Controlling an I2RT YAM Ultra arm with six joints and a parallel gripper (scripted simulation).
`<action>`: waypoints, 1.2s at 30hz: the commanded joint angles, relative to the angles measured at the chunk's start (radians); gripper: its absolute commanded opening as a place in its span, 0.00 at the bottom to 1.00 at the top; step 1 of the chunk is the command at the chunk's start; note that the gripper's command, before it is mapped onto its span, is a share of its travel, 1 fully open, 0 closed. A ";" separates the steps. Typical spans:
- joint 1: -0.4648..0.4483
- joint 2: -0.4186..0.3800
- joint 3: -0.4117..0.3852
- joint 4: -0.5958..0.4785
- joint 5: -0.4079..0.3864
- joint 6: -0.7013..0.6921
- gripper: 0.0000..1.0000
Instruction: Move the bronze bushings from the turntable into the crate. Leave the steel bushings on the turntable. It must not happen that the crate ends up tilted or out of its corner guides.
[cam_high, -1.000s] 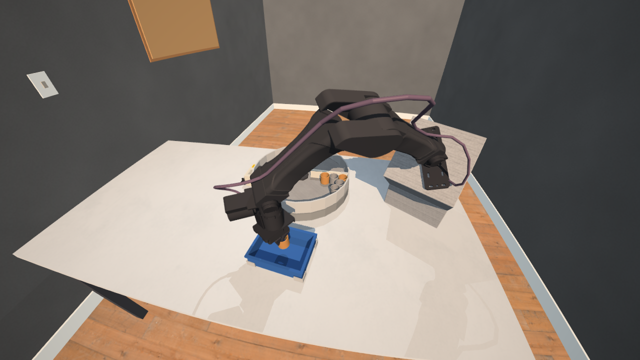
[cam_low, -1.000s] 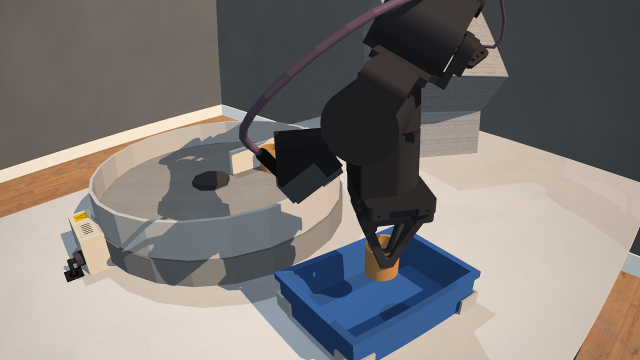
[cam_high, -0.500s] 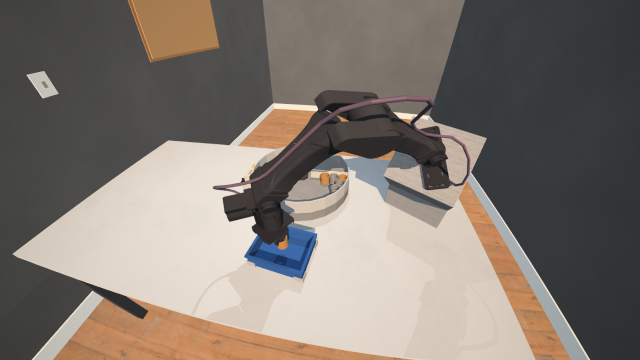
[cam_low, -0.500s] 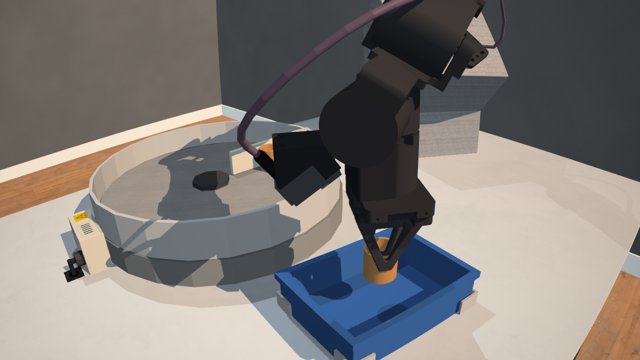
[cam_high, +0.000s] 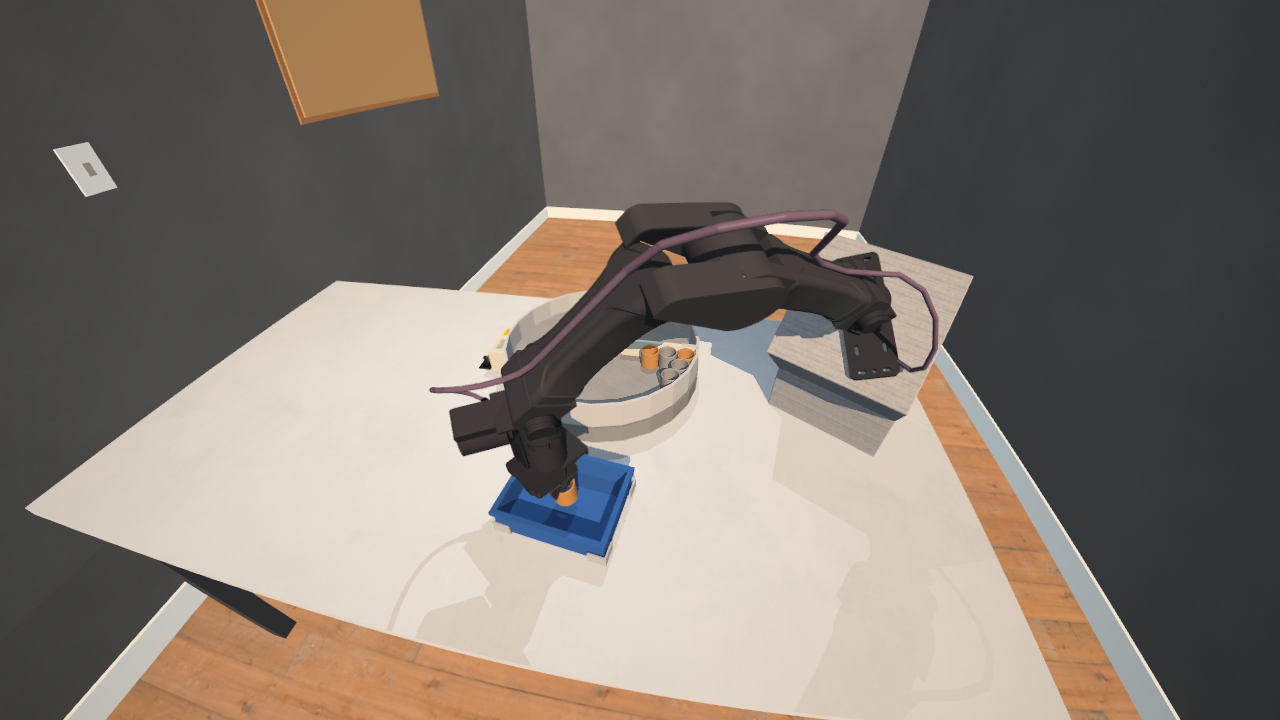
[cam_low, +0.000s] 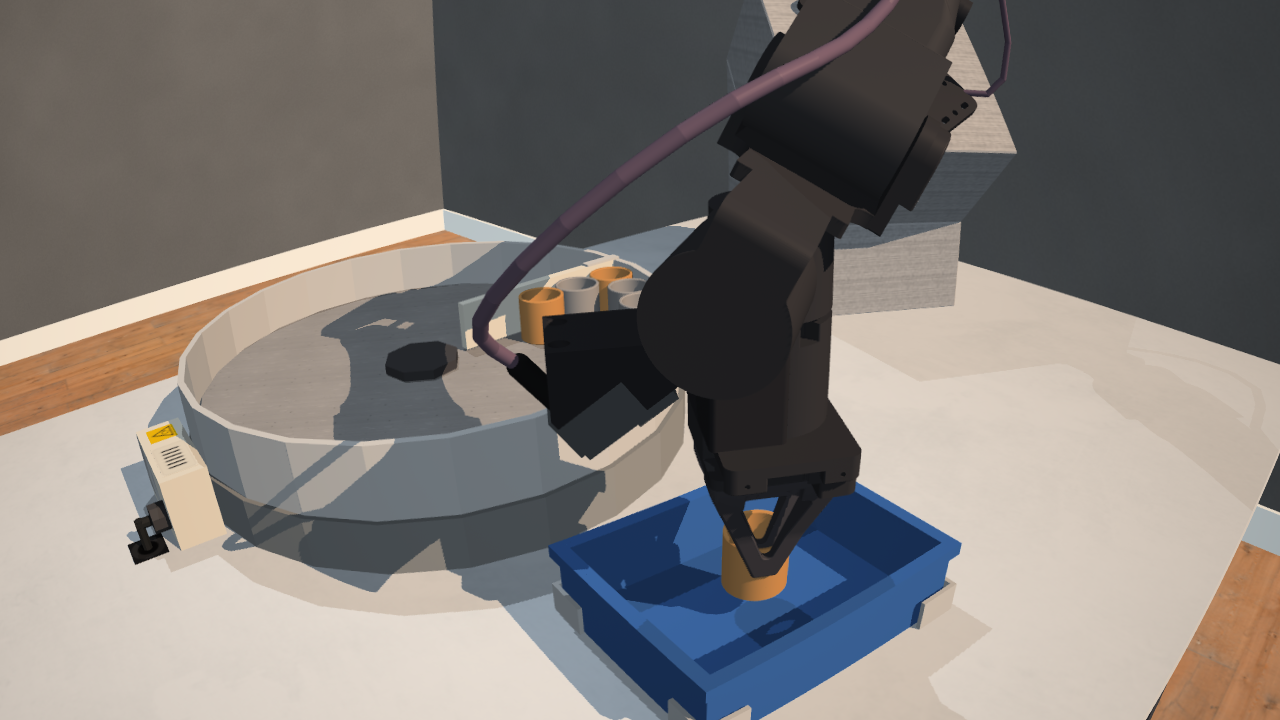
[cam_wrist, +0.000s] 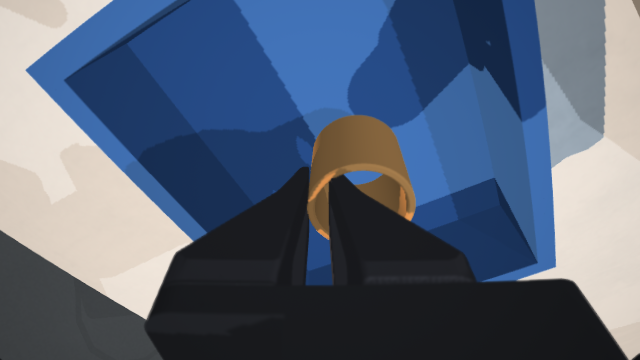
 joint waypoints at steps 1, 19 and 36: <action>0.006 0.015 0.039 0.027 0.019 0.014 0.00; 0.005 0.026 0.051 0.029 0.023 0.017 0.00; 0.005 0.026 0.051 0.029 0.023 0.017 0.00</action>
